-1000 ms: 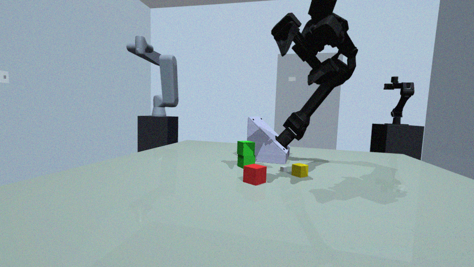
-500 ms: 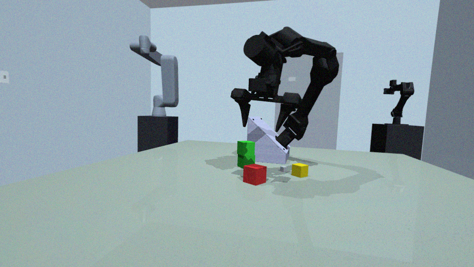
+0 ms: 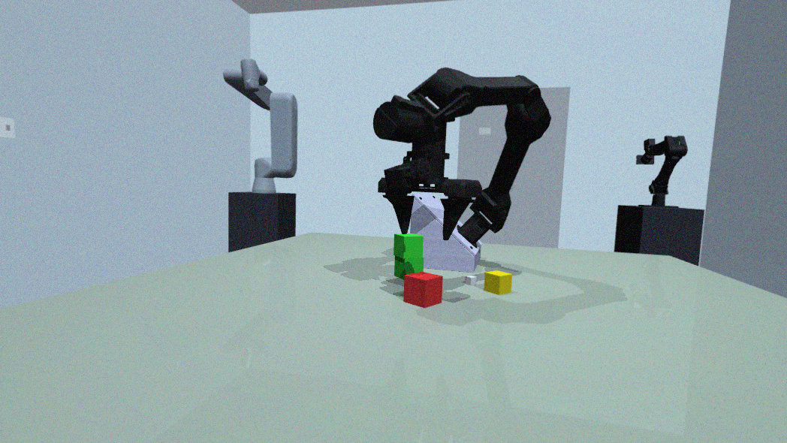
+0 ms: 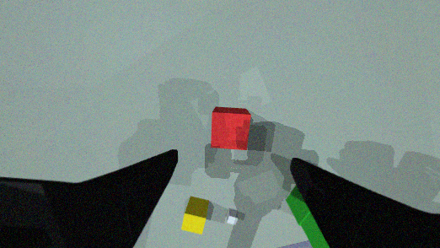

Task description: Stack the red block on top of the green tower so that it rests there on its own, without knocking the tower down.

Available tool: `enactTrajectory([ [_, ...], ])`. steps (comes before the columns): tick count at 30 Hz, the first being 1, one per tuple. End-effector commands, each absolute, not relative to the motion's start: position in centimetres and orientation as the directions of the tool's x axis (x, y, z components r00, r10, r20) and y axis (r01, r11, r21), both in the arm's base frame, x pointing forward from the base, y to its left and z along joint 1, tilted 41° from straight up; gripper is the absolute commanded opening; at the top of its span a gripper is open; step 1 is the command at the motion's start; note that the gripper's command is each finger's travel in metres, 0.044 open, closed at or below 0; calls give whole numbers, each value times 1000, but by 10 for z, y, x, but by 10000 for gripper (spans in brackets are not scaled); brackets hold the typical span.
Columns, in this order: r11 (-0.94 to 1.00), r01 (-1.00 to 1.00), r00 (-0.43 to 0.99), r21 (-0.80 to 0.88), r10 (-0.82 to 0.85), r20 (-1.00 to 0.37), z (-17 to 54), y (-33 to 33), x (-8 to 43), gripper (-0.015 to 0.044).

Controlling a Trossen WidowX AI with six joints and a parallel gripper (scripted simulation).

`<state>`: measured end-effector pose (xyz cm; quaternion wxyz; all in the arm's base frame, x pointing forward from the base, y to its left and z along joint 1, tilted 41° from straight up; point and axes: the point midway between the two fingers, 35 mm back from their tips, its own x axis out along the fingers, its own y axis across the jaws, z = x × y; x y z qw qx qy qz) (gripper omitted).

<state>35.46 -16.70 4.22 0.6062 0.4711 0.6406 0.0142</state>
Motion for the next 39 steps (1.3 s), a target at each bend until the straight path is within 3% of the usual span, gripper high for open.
enactTrajectory([
  [1, 550, 592, 176, 589, 626, -760, 31, -157, 357, 440],
  [39, 548, 591, 177, 592, 628, -758, -30, -105, 373, 440],
])
